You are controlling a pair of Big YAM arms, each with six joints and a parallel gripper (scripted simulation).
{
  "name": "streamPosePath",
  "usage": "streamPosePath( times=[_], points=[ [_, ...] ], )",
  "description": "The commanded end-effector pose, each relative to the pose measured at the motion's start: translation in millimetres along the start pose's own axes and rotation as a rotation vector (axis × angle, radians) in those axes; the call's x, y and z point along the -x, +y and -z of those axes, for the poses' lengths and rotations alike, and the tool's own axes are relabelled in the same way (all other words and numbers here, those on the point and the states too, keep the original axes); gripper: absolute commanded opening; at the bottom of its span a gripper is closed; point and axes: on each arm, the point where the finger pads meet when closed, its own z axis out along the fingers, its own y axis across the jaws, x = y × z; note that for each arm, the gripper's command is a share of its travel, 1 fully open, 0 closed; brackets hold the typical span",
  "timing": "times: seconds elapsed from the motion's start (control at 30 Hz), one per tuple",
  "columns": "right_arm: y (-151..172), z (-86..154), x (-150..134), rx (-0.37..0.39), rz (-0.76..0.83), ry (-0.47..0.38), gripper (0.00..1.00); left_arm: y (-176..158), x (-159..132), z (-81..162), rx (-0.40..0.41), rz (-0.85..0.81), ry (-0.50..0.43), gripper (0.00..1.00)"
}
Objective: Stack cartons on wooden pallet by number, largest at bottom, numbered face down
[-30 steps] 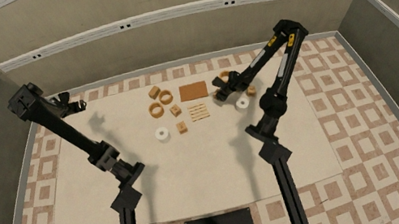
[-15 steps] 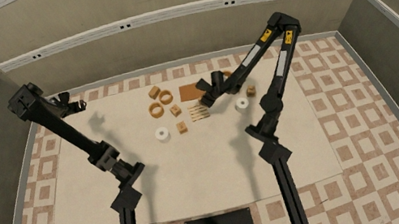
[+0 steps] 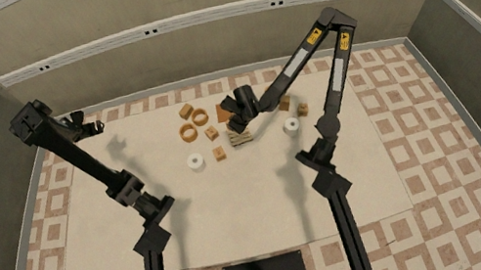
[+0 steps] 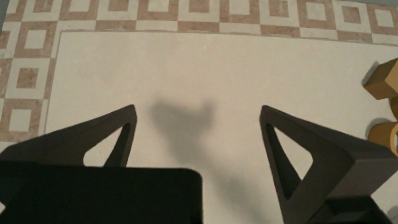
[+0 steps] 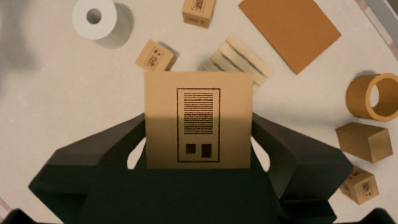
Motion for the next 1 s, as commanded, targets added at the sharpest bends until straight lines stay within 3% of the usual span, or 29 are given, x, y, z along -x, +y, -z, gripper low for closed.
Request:
streamPosePath(
  times=[0.0,0.1,0.23,0.3,0.37,0.47,0.8,0.97],
  points=[
    [6,6,18,0.005,-0.044,-0.017,0.5,8,9,-3,0.011,-0.019,-0.016,1.0],
    [6,7,19,0.001,-0.022,-0.016,0.5,8,9,-3,0.011,-0.019,-0.016,1.0],
    [-9,1,13,0.002,-0.173,-0.022,0.5,8,9,-3,0.011,-0.019,-0.016,1.0],
    [-9,2,9,0.055,-0.286,-0.052,0.5,8,9,-3,0.011,-0.019,-0.016,1.0],
    [-9,2,9,0.055,-0.286,-0.052,0.5,8,9,-3,0.011,-0.019,-0.016,1.0],
    [-11,1,8,0.16,-0.484,-0.122,0.5,8,9,-3,0.011,-0.019,-0.016,1.0],
    [0,-2,2,0.467,-0.918,-0.285,0.5,8,9,-3,0.011,-0.019,-0.016,1.0],
    [1,-2,3,0.546,-1.034,-0.334,0.5,8,9,-3,0.011,-0.019,-0.016,1.0]
  ],
)
